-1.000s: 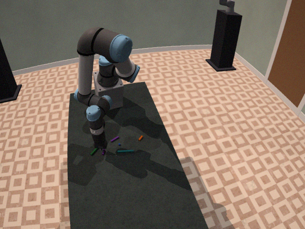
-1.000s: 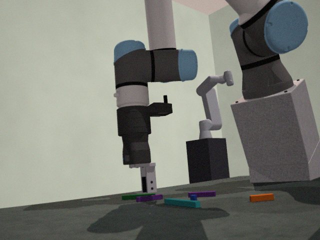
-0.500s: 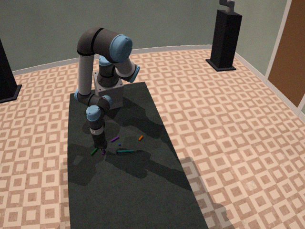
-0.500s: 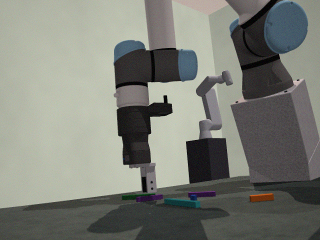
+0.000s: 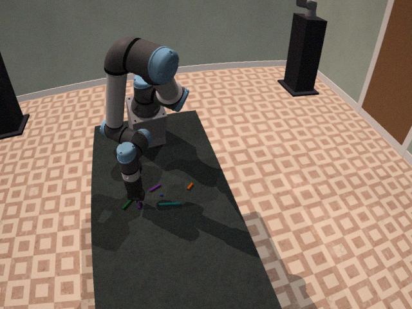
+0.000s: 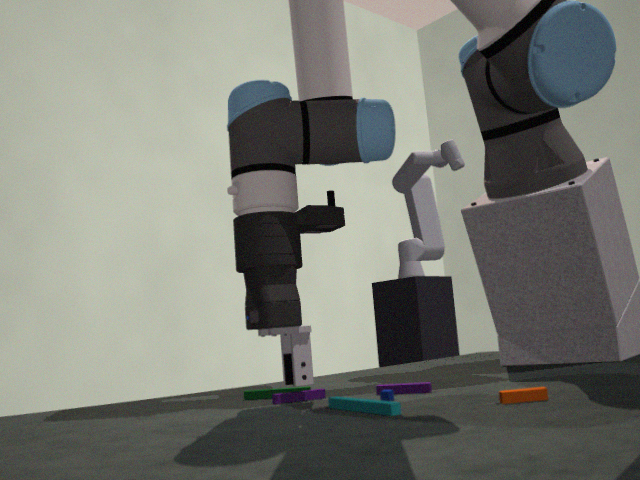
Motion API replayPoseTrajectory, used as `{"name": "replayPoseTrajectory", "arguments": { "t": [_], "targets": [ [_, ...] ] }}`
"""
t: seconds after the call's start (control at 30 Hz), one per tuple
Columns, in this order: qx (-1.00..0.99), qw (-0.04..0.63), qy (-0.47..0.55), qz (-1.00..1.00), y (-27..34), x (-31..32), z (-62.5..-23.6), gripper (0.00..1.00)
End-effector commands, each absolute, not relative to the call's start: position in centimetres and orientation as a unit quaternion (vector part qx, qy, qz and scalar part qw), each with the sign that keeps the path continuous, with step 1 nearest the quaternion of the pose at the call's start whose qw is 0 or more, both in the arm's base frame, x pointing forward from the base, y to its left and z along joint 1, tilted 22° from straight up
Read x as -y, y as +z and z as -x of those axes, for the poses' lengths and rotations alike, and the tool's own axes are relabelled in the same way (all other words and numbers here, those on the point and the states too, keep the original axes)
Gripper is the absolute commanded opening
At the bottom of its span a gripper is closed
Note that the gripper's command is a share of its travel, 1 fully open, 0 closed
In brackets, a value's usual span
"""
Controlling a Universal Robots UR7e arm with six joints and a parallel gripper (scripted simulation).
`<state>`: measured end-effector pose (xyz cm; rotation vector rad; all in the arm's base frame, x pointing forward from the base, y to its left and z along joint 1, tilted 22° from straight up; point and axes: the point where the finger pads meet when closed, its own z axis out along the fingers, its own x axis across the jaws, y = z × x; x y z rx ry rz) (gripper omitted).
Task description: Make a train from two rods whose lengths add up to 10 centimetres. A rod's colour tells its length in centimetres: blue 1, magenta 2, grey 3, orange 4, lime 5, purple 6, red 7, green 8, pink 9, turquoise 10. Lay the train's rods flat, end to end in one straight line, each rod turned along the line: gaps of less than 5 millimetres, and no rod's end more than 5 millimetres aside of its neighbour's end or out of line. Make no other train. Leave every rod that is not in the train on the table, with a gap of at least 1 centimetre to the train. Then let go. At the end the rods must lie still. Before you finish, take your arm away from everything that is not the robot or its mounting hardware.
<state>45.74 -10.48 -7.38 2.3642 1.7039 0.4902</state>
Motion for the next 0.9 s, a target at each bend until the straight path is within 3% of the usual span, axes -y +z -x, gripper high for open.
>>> {"name": "replayPoseTrajectory", "arguments": {
  "t": [0.0,0.87],
  "targets": [
    [-0.574,0.094,0.165,-0.796,-7.3,10.5,-45.8,0.54],
    [-0.574,0.094,0.165,-0.796,-8.5,10.4,-46.2,0.54]
  ]
}}
